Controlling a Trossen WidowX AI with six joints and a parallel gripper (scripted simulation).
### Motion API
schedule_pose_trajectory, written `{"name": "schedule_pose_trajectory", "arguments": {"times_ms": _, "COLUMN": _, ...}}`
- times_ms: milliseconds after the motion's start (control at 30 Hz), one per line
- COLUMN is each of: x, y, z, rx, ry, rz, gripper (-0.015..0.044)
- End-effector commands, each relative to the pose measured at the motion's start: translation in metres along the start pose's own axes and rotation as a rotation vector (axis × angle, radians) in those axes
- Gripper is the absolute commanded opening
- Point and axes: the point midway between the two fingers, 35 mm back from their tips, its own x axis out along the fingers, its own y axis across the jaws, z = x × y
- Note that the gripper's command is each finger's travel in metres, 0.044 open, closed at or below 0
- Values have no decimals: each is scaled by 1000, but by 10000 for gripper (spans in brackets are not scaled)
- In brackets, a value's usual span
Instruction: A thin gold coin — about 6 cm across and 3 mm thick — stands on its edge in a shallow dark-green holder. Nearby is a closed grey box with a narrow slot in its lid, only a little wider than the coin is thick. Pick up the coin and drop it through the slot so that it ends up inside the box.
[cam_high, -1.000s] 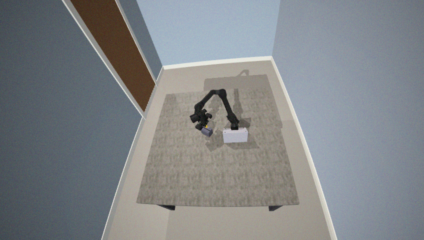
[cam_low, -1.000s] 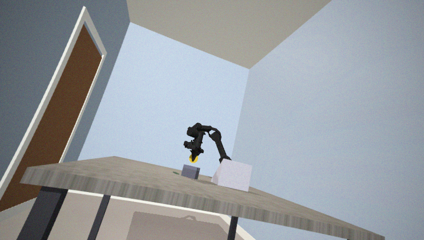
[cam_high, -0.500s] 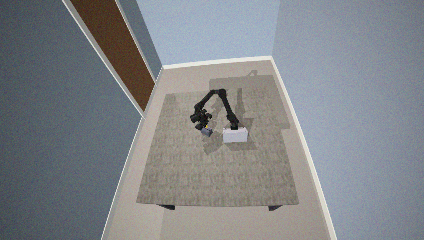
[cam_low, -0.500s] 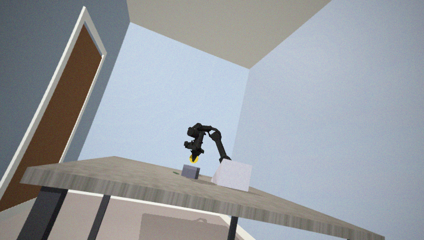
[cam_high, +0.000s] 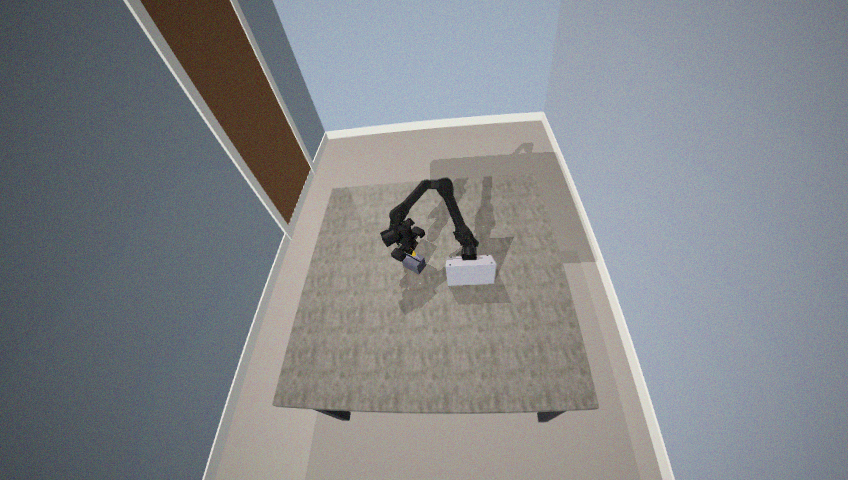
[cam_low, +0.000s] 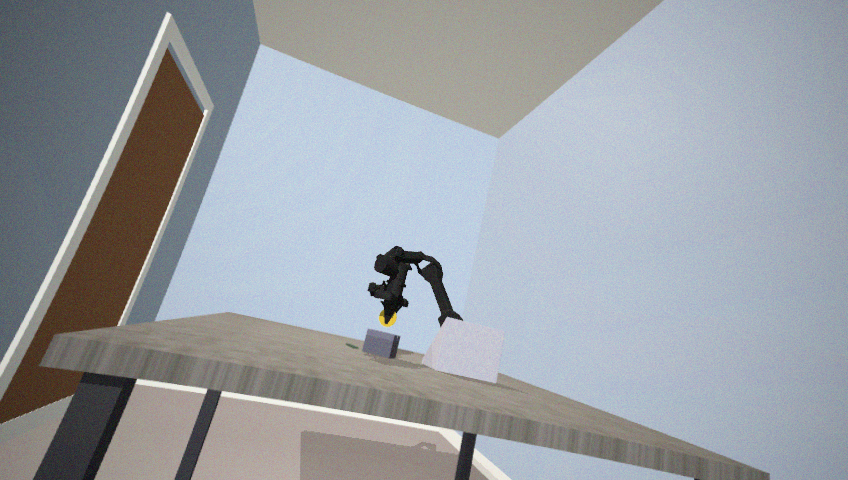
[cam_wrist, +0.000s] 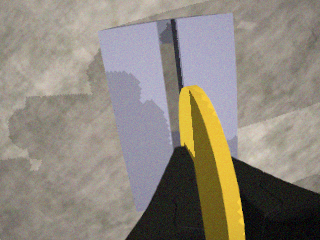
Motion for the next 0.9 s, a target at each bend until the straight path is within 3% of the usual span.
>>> {"name": "schedule_pose_trajectory", "arguments": {"times_ms": 0, "x": 3, "y": -1, "z": -1, "rx": -8, "ry": 0, "rz": -2, "gripper": 0}}
{"name": "schedule_pose_trajectory", "arguments": {"times_ms": 867, "x": 16, "y": -1, "z": -1, "rx": -10, "ry": -1, "rz": -2, "gripper": 0}}
